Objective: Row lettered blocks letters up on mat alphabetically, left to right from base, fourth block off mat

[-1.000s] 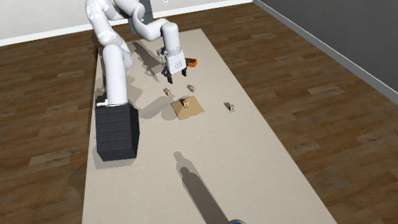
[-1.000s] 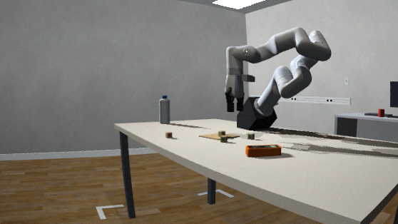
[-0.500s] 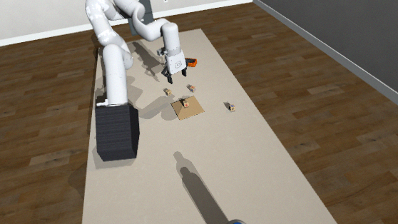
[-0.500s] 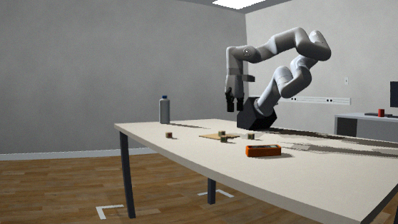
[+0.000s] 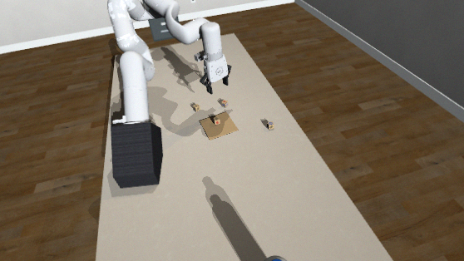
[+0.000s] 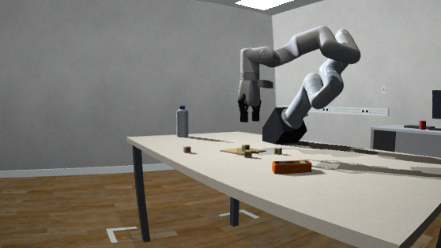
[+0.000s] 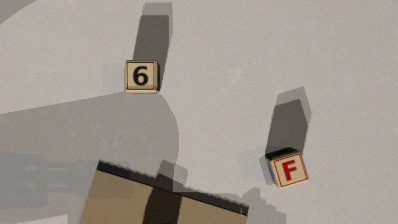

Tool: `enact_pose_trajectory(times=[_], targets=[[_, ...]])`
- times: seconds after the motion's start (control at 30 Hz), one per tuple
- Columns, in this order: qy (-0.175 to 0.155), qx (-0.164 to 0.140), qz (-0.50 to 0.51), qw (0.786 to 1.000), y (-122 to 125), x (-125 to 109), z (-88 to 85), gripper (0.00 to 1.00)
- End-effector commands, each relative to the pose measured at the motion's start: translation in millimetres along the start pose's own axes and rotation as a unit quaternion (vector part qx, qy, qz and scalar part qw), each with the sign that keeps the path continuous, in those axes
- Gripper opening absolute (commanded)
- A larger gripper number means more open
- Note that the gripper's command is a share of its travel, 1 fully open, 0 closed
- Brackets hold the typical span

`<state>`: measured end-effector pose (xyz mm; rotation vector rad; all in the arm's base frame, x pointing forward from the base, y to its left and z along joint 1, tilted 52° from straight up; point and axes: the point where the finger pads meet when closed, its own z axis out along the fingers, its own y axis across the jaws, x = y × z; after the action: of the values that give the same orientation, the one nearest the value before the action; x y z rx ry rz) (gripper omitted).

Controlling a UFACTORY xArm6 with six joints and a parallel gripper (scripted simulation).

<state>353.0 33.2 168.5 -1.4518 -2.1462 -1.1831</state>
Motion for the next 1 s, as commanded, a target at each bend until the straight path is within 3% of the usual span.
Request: enact_pose_trajectory(times=[0.0, 0.1, 0.13, 0.23, 0.97], targets=[[0.002, 0.002, 0.000, 1.000, 37, -23, 2.1, 1.00], [0.002, 0.002, 0.000, 1.000, 44, -28, 2.8, 1.00], [0.003, 0.002, 0.000, 1.000, 59, -38, 5.2, 1.00], [0.003, 0.002, 0.000, 1.000, 74, -50, 8.5, 1.00], [0.003, 0.002, 0.000, 1.000, 75, -50, 8.8, 1.00]])
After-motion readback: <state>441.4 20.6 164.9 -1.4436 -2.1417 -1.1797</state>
